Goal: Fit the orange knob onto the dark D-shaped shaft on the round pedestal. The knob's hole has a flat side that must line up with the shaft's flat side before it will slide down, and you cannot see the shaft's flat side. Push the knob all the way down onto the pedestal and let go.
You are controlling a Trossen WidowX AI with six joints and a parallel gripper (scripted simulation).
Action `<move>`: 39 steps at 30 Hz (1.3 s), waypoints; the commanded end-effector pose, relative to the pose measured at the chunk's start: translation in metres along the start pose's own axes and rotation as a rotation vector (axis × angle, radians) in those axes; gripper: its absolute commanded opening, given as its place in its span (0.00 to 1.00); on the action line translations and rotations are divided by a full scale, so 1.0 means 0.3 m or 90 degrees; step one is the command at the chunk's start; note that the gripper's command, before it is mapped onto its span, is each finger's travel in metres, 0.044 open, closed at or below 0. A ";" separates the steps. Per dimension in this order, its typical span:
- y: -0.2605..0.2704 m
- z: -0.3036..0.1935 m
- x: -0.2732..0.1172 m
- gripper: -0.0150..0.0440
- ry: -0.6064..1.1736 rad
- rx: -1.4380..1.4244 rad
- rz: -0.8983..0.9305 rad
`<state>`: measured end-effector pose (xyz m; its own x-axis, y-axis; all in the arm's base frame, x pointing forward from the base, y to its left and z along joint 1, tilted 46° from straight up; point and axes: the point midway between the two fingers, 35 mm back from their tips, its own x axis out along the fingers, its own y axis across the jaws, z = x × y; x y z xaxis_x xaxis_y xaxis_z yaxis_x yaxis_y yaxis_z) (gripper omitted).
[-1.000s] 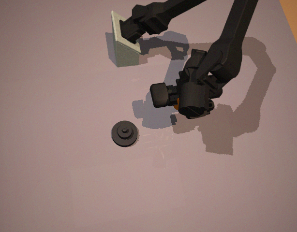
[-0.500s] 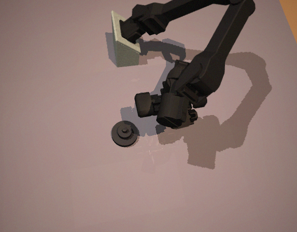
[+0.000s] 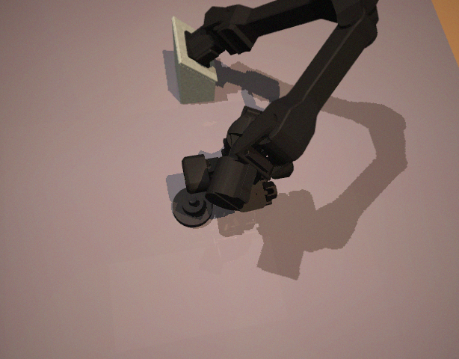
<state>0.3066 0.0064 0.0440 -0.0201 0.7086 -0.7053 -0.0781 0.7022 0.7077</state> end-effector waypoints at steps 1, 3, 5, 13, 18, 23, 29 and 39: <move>-0.045 0.007 0.000 0.25 -0.006 -0.002 -0.004; -0.066 0.008 0.006 0.25 -0.006 -0.002 -0.003; -0.088 0.008 0.013 0.25 -0.006 -0.002 -0.003; -0.172 0.006 0.039 0.25 -0.006 -0.003 -0.001; -0.225 0.001 0.057 0.25 -0.006 -0.003 0.000; -0.261 -0.004 0.070 0.25 -0.006 -0.004 0.001; -0.261 -0.002 0.112 0.25 -0.006 -0.004 0.001; -0.261 -0.002 0.143 0.25 -0.006 -0.008 0.002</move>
<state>0.3096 -0.0155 -0.0431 -0.0203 0.7097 -0.7042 -0.0890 0.7003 0.7083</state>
